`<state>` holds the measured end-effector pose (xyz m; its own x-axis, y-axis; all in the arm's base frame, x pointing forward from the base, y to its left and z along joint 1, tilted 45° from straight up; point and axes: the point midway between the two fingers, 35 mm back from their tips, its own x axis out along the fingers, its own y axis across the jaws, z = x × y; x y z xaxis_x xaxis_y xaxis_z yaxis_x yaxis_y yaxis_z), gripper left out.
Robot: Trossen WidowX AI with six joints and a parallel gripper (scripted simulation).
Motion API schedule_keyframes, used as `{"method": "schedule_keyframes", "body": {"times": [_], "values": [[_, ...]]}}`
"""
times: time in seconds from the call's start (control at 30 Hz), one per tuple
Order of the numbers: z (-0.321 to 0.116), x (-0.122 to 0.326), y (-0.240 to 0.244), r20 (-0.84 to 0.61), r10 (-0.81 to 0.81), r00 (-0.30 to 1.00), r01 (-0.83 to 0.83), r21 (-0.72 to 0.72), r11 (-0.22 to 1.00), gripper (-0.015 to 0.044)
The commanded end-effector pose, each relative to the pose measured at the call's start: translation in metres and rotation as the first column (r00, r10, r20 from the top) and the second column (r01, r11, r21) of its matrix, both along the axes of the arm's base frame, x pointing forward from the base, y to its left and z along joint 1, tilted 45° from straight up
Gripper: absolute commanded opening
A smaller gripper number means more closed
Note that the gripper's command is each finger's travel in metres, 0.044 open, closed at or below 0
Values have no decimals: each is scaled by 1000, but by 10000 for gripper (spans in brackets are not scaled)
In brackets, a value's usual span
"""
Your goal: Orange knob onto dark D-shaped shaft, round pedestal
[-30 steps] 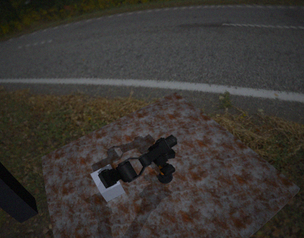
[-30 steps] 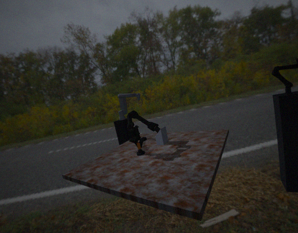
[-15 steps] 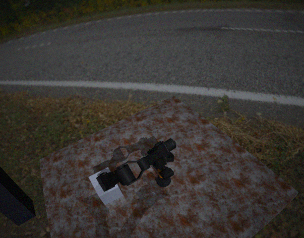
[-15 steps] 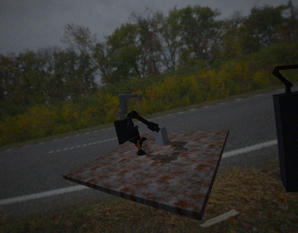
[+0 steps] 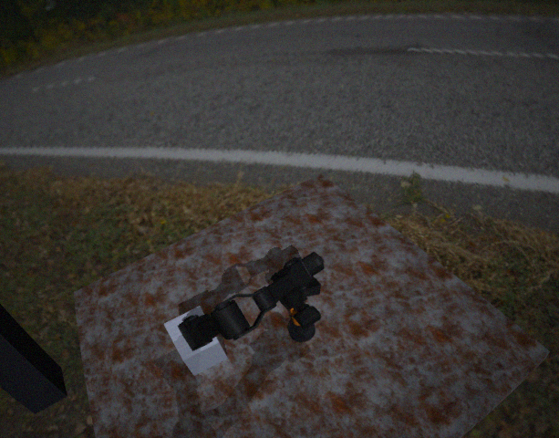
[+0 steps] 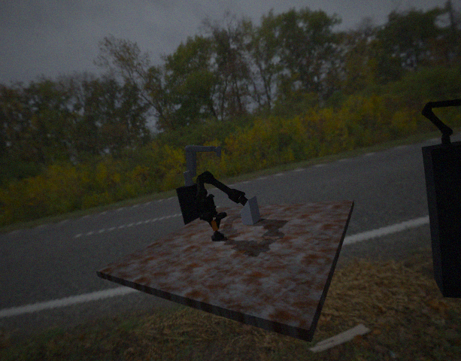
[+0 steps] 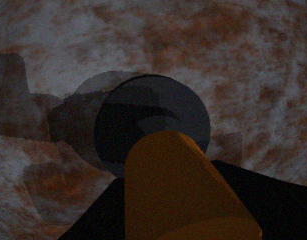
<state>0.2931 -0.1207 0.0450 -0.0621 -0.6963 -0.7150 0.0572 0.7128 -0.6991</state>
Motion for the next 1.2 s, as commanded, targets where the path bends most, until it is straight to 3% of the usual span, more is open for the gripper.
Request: {"method": "schedule_keyframes", "body": {"times": [0.0,0.1,1.17], "values": [[1,-1,3,-70,76,995,-76,5,997,0],[-1,-2,3,-128,137,982,-136,16,991,0],[0,1,0,-128,137,982,-136,16,991,0]]}}
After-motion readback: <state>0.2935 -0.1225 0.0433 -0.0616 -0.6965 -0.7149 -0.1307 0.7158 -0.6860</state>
